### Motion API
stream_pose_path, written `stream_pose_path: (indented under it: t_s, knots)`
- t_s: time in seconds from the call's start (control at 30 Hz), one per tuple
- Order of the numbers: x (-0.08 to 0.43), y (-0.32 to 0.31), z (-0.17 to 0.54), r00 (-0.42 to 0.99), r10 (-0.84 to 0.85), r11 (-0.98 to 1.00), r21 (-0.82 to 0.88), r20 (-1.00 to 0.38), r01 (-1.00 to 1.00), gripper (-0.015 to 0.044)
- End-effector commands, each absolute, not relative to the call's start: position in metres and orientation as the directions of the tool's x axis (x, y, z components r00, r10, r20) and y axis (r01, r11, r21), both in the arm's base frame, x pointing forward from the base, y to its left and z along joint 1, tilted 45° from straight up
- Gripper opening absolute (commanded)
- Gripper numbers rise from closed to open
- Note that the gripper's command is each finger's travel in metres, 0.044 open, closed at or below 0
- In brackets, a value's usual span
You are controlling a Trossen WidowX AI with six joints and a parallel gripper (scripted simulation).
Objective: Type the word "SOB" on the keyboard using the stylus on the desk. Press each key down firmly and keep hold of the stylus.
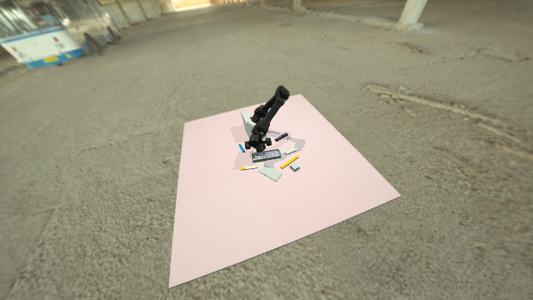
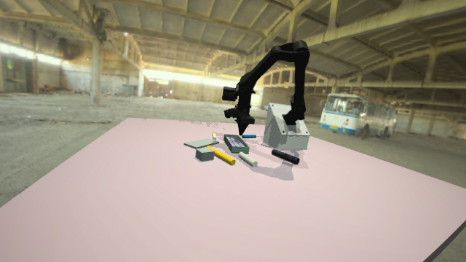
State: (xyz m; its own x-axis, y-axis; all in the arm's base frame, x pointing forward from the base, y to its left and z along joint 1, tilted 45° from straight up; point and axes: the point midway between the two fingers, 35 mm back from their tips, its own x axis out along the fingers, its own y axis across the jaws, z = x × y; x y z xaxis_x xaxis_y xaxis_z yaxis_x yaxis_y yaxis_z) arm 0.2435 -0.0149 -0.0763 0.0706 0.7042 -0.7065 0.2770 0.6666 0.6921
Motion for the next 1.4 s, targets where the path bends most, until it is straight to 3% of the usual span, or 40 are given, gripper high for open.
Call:
stream_pose_path:
  t_s: [0.0,0.3,0.87,1.07,1.37]
  knots:
    - [0.244,-0.014,-0.073,0.08,0.703,0.666,0.694,-0.707,0.274,0.0]
    - [0.267,0.04,-0.017,0.08,0.706,0.663,0.696,-0.704,0.273,0.0]
    - [0.267,0.04,-0.017,0.08,0.706,0.663,0.696,-0.704,0.273,0.0]
    - [0.263,-0.001,0.024,0.08,0.704,0.665,0.694,-0.706,0.274,0.0]
    - [0.264,0.002,0.019,0.081,0.707,0.66,0.697,-0.702,0.28,0.0]
